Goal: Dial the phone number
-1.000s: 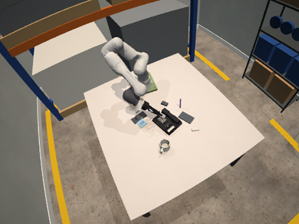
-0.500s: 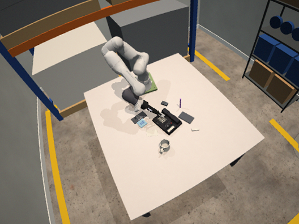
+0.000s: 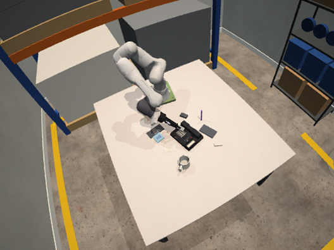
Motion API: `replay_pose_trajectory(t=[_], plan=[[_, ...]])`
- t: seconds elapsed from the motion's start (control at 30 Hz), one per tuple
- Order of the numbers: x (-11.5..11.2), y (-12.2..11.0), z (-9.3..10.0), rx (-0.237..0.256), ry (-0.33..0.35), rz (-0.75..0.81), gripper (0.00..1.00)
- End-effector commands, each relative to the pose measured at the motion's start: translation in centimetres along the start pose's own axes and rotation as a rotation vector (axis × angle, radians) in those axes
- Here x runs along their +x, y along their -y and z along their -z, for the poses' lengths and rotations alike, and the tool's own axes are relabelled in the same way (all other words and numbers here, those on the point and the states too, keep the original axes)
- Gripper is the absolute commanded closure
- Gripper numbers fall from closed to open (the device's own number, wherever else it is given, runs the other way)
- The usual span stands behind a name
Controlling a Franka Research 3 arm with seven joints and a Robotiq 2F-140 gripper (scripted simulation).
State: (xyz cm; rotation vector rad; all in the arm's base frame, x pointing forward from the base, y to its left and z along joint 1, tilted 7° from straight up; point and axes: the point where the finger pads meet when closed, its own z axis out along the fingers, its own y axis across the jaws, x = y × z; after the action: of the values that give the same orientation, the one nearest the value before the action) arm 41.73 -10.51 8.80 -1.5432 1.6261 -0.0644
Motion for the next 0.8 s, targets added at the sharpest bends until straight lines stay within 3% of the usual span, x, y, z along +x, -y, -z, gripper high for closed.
replay_pose_trajectory(t=[0.0,0.77], plan=[[0.26,0.08,-0.02,0.003,-0.004,0.01,1.0],[0.39,-0.03,-0.17,0.003,-0.004,0.01,1.0]])
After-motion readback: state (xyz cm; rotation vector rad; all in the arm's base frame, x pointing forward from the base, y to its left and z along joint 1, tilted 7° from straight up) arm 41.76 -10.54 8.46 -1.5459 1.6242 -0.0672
